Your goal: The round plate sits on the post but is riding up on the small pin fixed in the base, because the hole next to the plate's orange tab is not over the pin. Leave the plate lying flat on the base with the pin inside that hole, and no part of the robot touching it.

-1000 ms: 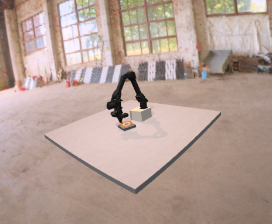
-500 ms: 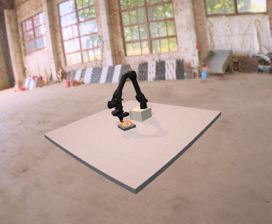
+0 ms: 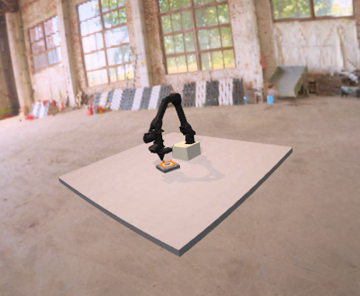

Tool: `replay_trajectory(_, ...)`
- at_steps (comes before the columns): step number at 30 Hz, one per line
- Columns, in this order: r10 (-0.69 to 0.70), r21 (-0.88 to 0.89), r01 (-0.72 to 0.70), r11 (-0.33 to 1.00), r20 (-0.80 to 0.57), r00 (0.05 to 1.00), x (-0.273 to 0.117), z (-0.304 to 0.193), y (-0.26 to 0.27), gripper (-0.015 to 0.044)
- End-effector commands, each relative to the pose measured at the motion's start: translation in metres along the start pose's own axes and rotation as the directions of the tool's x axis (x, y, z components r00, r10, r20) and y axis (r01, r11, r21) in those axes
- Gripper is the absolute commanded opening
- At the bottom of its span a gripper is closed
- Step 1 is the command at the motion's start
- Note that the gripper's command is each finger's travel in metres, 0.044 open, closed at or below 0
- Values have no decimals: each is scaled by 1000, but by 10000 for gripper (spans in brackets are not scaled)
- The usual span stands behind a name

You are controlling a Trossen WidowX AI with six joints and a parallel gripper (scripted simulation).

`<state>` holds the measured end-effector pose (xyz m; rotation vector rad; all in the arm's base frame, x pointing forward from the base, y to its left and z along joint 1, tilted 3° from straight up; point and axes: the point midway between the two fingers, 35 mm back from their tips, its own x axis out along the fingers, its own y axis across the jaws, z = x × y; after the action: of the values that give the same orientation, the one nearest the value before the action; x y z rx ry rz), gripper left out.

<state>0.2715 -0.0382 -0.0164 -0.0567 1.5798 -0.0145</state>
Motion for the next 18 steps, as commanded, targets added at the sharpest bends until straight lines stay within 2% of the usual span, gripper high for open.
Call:
replay_trajectory(1,-4,-2,4,1000,9,1000,-17,2,0,0)
replay_trajectory(7,-4,-2,4,1000,9,1000,-43,-1,1,0)
replay_trajectory(18,-1,-6,1,1000,11,1000,-37,0,1,0)
